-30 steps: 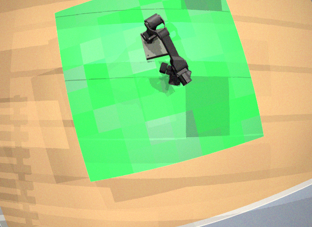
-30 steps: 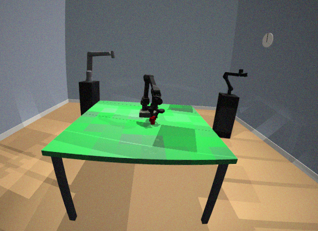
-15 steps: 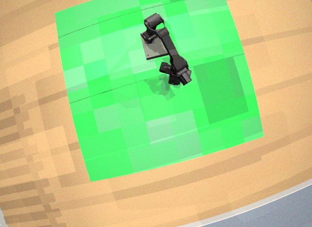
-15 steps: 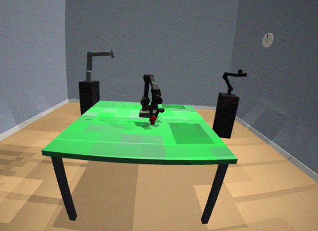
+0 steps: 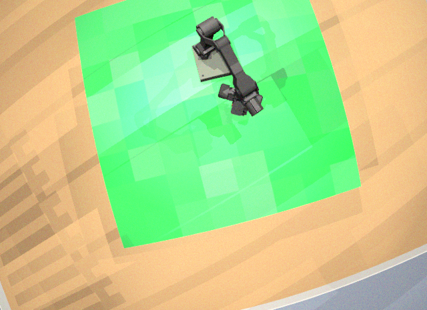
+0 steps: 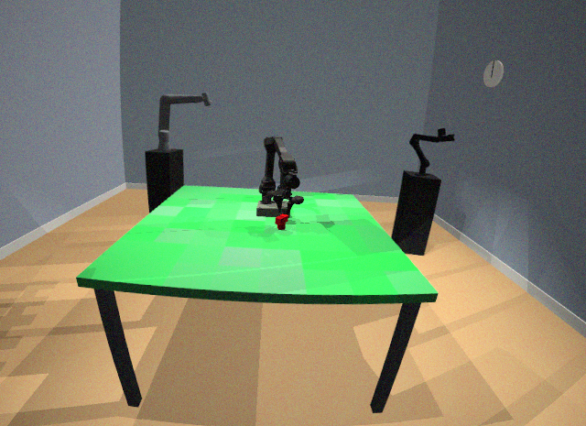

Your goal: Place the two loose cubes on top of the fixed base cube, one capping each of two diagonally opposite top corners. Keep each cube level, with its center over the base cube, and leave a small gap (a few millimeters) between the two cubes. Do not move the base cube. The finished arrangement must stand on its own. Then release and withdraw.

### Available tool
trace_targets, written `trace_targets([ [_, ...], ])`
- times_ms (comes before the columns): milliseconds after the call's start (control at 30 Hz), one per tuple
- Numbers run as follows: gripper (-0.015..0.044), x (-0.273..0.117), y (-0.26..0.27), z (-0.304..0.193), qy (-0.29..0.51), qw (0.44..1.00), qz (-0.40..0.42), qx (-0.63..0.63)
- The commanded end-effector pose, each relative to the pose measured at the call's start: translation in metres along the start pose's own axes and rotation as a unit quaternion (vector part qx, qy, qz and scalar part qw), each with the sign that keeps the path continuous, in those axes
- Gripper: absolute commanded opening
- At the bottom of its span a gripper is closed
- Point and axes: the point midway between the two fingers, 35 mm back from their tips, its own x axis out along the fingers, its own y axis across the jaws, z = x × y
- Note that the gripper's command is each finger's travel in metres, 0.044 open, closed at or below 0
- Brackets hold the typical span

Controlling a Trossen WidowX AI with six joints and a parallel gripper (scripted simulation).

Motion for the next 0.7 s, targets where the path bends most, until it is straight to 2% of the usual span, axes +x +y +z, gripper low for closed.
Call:
trace_targets([
  [0,0.0205,-0.008,0.002,0.002,-0.004,1.0,0.005,0.001],
  [667,0.0205,-0.031,0.002,0.001,-0.004,1.0,0.005,0.001],
])
